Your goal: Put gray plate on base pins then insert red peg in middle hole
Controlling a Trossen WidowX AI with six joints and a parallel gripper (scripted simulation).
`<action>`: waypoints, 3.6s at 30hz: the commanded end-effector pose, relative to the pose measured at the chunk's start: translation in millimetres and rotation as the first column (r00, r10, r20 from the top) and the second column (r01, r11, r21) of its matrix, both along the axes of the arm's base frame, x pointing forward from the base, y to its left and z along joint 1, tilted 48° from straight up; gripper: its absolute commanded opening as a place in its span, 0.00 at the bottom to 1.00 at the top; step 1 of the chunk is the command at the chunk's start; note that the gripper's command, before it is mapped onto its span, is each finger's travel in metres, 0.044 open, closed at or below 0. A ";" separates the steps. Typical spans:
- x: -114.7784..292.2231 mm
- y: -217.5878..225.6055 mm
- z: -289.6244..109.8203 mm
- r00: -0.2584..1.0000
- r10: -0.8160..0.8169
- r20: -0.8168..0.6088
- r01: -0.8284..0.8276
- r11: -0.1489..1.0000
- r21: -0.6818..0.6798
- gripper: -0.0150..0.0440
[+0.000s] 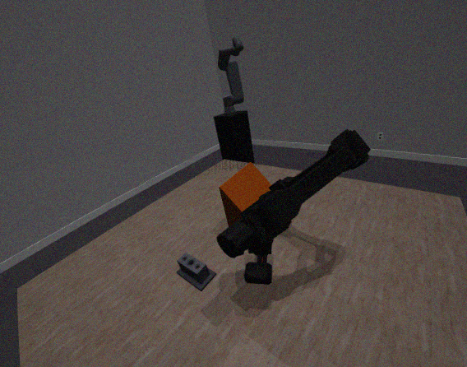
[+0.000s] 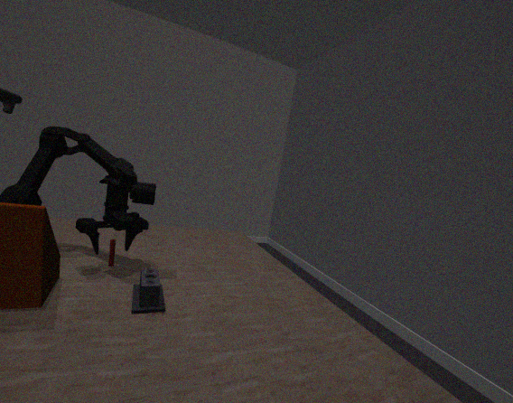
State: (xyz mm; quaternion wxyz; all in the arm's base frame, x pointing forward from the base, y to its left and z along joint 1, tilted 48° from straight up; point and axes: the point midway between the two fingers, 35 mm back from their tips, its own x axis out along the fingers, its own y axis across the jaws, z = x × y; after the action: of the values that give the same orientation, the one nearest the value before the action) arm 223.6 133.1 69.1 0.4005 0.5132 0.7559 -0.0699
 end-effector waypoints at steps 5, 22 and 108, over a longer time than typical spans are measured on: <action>-0.6 0.9 0.2 1.000 -0.003 -0.003 0.004 1.000 0.006 0.51; -0.6 0.9 0.2 1.000 -0.003 -0.003 0.004 1.000 0.006 0.25; 112.4 -127.4 -40.5 1.000 -0.008 0.004 0.008 1.000 -0.012 0.25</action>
State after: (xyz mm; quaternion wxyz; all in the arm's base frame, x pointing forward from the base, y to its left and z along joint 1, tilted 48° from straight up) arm 331.2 11.9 36.8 0.4021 0.5167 0.7521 -0.0749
